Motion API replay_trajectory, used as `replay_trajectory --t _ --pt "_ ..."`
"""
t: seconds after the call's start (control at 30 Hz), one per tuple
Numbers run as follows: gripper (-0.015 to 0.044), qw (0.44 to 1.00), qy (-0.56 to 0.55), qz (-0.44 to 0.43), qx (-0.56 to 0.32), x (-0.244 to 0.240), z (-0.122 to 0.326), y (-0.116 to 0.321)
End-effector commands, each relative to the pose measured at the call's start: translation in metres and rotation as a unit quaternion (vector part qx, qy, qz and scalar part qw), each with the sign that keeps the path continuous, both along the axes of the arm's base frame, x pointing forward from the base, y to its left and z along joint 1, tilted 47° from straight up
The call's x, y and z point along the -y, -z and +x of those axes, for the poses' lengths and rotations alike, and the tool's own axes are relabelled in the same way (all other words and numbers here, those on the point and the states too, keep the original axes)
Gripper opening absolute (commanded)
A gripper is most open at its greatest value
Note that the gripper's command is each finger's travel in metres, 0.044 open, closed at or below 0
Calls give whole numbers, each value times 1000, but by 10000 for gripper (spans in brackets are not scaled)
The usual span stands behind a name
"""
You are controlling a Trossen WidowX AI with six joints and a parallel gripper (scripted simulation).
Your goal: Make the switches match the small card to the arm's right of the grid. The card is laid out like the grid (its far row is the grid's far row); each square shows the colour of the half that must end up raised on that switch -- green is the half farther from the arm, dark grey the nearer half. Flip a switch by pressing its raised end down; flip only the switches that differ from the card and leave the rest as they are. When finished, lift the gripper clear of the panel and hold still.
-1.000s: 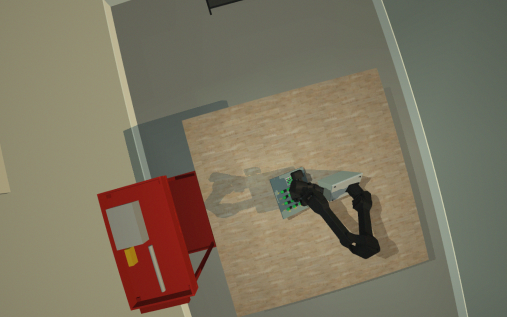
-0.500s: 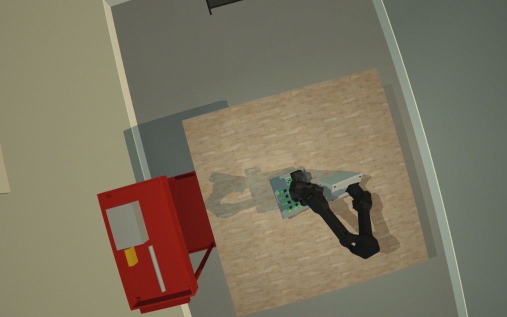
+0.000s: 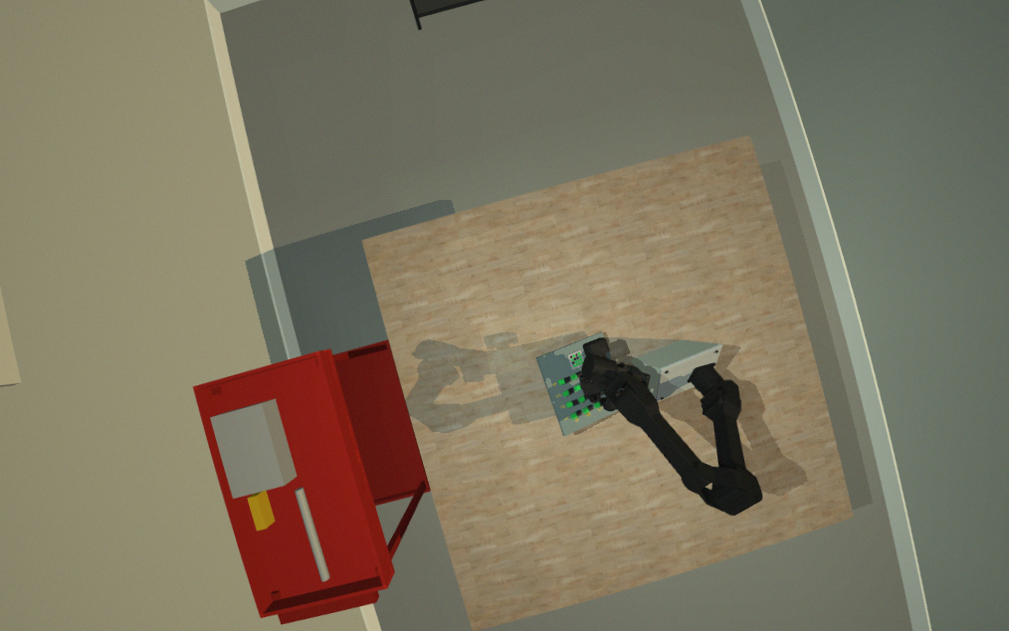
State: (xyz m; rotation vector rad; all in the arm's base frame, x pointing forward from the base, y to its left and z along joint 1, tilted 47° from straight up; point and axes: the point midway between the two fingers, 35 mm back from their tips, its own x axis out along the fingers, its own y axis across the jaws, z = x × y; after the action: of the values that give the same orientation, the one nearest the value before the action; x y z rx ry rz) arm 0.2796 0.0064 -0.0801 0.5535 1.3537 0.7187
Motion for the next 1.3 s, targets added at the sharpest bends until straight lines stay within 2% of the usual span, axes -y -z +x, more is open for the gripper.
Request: replay_trajectory --t 0.0,0.23,0.57,0.7,0.87,1.27 --pt "0 1000 15 -5 18 35 1 -28" --pt "0 1000 15 -5 18 27 -7 -41" --pt "0 1000 15 -2 15 -32 -71 -92" --pt "0 1000 15 -2 15 -34 -72 -92" --pt "0 999 24 0 24 -58 -70 -70" --pt "0 999 24 1 24 -68 -69 -62"
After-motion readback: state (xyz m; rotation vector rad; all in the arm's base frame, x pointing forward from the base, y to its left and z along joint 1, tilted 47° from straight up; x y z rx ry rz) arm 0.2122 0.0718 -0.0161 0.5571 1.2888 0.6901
